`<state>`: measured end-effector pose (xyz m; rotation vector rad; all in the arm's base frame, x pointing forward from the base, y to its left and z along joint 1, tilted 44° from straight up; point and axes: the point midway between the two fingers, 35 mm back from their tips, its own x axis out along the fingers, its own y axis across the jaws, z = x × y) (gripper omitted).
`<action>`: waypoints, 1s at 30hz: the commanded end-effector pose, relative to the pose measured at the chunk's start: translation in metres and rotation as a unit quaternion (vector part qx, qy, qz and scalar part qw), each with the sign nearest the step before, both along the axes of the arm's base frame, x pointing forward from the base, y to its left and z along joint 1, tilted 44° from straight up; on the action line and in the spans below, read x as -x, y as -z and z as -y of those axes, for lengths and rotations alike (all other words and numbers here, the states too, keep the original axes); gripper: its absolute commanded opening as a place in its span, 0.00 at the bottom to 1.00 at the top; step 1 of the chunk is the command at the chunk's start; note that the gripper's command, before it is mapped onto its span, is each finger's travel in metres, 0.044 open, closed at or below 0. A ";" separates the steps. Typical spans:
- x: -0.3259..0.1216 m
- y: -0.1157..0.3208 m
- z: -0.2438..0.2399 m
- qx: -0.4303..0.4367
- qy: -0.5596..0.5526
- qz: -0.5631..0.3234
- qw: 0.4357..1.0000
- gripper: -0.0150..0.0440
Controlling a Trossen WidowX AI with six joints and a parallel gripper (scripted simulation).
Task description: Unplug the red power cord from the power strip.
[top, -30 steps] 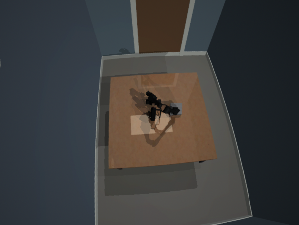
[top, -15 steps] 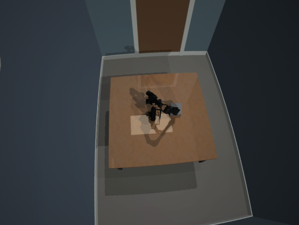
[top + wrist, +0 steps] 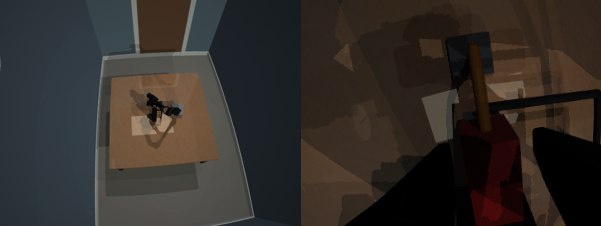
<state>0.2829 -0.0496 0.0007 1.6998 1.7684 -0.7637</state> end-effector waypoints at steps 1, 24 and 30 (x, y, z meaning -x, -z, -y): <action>0.002 -0.005 -0.007 -0.003 0.002 -0.003 1.000 0.53; 0.003 -0.001 -0.021 -0.004 0.002 -0.003 1.000 0.53; 0.002 -0.003 -0.019 -0.001 -0.001 0.000 1.000 0.32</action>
